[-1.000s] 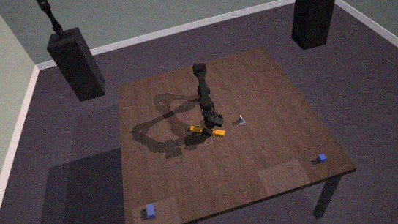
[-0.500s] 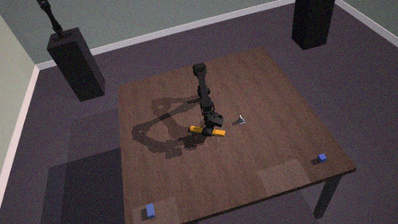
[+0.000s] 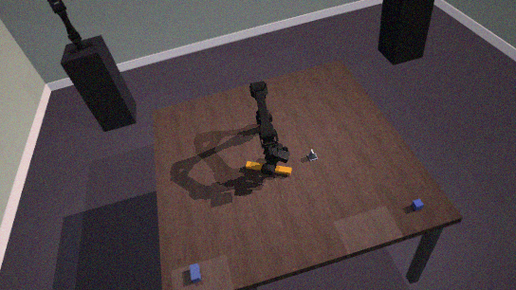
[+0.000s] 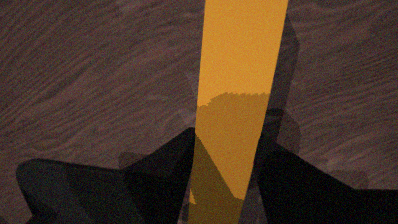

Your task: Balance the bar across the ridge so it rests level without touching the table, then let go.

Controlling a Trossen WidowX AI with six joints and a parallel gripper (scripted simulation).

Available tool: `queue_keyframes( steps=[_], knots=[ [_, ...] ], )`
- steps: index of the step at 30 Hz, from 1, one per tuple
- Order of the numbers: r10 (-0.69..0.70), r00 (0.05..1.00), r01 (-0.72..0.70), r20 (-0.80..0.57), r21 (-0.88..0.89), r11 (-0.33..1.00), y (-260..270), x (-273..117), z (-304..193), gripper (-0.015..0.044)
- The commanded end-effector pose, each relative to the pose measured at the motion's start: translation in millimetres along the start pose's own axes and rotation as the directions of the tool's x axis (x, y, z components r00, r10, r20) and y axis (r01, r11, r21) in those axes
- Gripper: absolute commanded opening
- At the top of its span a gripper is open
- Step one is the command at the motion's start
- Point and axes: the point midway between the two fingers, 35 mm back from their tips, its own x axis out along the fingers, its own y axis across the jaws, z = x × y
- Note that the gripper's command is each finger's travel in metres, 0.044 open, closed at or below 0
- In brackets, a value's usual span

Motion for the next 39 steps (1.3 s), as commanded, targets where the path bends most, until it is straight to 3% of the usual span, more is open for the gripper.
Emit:
queue_keyframes(
  steps=[1, 26, 39],
  knots=[
    [-0.006, 1.0, 0.006, 0.001, 0.002, 1.0, -2.0, -13.7, 0.6, 0.0],
    [-0.008, 1.0, 0.008, -0.003, 0.007, 1.0, 1.1, -78.5, -1.1, 0.0],
    [-0.007, 1.0, 0.007, 0.0, -0.071, 0.997, 9.4, -81.1, 31.4, 0.0]
  ],
)
